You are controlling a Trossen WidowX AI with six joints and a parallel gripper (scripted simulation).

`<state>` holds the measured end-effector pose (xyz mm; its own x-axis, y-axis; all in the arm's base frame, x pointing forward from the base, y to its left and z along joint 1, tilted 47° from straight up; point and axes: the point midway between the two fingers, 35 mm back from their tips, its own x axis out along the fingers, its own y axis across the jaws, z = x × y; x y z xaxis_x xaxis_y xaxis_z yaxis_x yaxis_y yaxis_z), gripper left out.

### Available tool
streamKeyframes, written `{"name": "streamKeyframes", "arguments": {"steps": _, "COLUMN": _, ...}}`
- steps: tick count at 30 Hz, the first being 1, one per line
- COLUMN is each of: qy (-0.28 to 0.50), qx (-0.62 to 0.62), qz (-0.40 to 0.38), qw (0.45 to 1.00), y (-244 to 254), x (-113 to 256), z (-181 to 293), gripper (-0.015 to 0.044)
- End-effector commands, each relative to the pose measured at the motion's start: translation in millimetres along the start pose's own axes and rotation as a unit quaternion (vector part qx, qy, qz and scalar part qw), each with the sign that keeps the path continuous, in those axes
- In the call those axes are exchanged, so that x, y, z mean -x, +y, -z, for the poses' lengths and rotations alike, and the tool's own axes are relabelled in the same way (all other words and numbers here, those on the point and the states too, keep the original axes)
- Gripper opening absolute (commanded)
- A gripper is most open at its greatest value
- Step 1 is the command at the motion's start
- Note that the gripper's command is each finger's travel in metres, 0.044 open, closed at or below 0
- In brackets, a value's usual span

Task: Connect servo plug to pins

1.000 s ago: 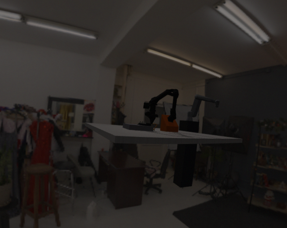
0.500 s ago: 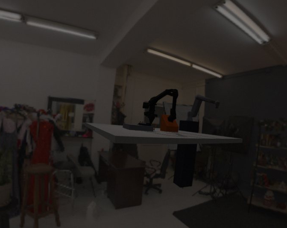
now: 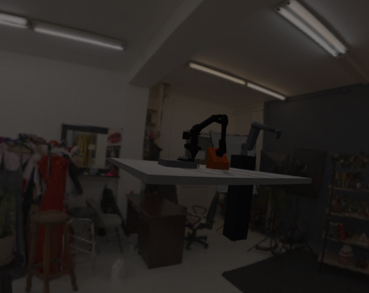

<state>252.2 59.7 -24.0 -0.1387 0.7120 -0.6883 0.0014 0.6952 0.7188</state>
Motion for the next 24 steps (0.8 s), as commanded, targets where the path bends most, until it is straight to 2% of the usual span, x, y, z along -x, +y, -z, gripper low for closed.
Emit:
{"name": "streamKeyframes", "arguments": {"steps": 1, "qy": -0.002, "qx": 0.000, "qz": 0.002, "qw": 1.000, "y": -1, "x": 1, "z": -6, "gripper": 0.0000}}
{"name": "streamKeyframes", "arguments": {"steps": 10, "qy": -0.002, "qx": 0.000, "qz": 0.002, "qw": 1.000, "y": 1, "x": -2, "z": -1, "gripper": 0.0236}}
{"name": "streamKeyframes", "arguments": {"steps": 13, "qy": -0.002, "qx": 0.000, "qz": 0.003, "qw": 1.000, "y": 1, "x": 18, "z": -2, "gripper": 0.0315}}
{"name": "streamKeyframes", "arguments": {"steps": 16, "qy": -0.002, "qx": 0.000, "qz": 0.003, "qw": 1.000, "y": 1, "x": 53, "z": -1, "gripper": 0.0394}}
{"name": "streamKeyframes", "arguments": {"steps": 18, "qy": -0.002, "qx": 0.000, "qz": 0.003, "qw": 1.000, "y": 1, "x": 56, "z": 0, "gripper": 0.0440}}
{"name": "streamKeyframes", "arguments": {"steps": 24, "qy": -0.002, "qx": 0.000, "qz": 0.003, "qw": 1.000, "y": 1, "x": 56, "z": 0, "gripper": 0.0440}}
